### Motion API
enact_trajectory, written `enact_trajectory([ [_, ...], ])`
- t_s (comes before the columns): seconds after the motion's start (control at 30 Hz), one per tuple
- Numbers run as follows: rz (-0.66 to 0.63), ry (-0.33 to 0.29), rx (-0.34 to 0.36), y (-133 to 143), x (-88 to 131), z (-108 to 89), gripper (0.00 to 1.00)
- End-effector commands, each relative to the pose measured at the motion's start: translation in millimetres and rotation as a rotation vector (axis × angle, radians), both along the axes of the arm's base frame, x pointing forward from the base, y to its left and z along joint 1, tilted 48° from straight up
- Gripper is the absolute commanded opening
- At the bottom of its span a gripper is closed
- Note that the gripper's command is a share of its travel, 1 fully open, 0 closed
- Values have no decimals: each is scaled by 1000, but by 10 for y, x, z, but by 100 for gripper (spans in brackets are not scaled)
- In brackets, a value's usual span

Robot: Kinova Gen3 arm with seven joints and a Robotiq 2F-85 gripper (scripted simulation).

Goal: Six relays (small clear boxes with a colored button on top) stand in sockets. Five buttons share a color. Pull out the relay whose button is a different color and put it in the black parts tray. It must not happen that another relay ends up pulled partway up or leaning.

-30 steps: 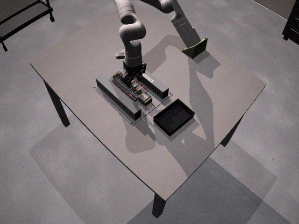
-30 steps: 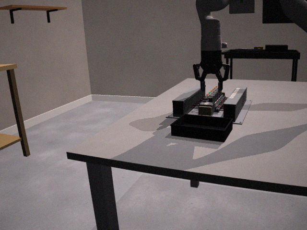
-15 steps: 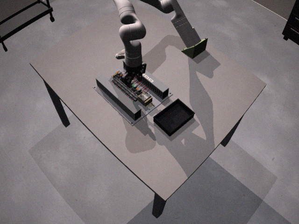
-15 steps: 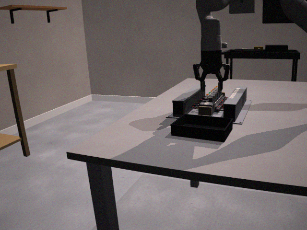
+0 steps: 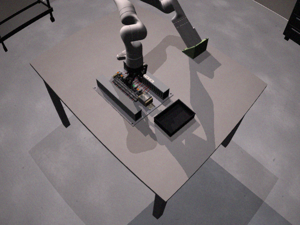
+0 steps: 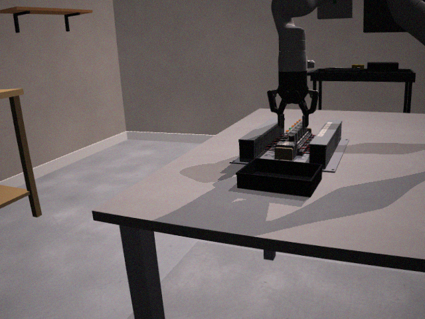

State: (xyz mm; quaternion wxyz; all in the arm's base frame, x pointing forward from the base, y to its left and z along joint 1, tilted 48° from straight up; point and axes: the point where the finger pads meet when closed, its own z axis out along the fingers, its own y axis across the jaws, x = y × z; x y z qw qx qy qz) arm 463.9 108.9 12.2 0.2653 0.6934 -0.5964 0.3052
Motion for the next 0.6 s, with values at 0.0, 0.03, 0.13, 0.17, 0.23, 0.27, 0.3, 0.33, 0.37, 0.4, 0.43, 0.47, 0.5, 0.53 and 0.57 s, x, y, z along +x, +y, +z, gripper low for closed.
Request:
enact_trajectory([
  [0.0, 0, -7, 0, -37, 20, -33, 61],
  [0.03, 0, -7, 0, -45, 21, -41, 61],
  [0.13, 0, -7, 0, -72, 25, -65, 61],
  [0.17, 0, -7, 0, -81, 26, -73, 61],
  [0.23, 0, -7, 0, -99, 29, -90, 61],
  [0.27, 0, -7, 0, -108, 30, -98, 61],
  [0.3, 0, -7, 0, -117, 32, -107, 61],
  [0.33, 0, -7, 0, -126, 33, -115, 61],
  [0.37, 0, -7, 0, -134, 34, -122, 61],
  [0.4, 0, -7, 0, -134, 34, -122, 61],
  [0.43, 0, -7, 0, -134, 34, -122, 61],
  [0.47, 0, -7, 0, -142, 35, -130, 61],
  [0.5, 0, -7, 0, -150, 36, -137, 61],
  [0.53, 0, -7, 0, -157, 37, -144, 61],
  [0.57, 0, -7, 0, -164, 38, -150, 61],
])
